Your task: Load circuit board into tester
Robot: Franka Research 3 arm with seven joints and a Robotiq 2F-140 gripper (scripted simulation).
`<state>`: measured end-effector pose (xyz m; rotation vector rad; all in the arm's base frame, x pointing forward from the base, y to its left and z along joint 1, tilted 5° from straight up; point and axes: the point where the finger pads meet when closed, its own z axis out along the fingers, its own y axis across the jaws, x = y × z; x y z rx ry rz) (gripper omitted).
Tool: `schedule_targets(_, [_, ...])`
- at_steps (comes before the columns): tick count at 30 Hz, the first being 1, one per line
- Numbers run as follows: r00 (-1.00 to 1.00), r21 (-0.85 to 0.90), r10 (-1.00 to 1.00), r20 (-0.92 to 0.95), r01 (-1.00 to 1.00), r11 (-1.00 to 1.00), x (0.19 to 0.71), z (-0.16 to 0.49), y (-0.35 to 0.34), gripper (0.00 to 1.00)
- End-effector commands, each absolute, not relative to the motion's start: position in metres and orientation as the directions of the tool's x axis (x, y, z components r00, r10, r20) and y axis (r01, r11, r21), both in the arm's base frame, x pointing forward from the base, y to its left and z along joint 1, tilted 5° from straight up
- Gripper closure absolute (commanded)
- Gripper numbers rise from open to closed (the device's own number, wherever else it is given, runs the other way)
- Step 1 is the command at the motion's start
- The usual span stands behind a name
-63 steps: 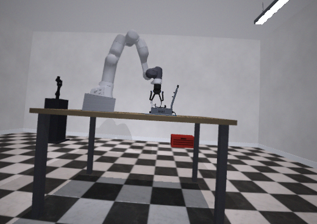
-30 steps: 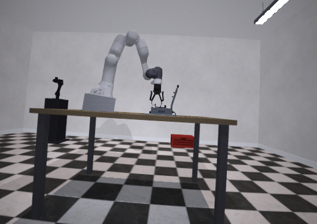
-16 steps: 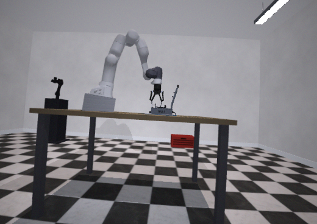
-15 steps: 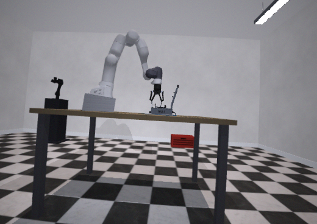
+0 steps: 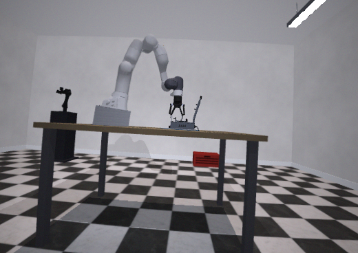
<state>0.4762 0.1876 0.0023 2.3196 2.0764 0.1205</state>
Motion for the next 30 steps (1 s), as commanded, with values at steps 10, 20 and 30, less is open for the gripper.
schedule_targets(10, [0.104,0.077,0.994,0.044,0.991,-0.107,0.480,-0.012,0.190,0.42])
schedule_targets(20, [0.104,0.077,0.994,0.044,0.991,-0.107,0.481,-0.023,0.190,0.42])
schedule_targets(30, [0.104,0.077,0.994,0.044,0.991,-0.107,0.482,-0.026,0.190,0.42])
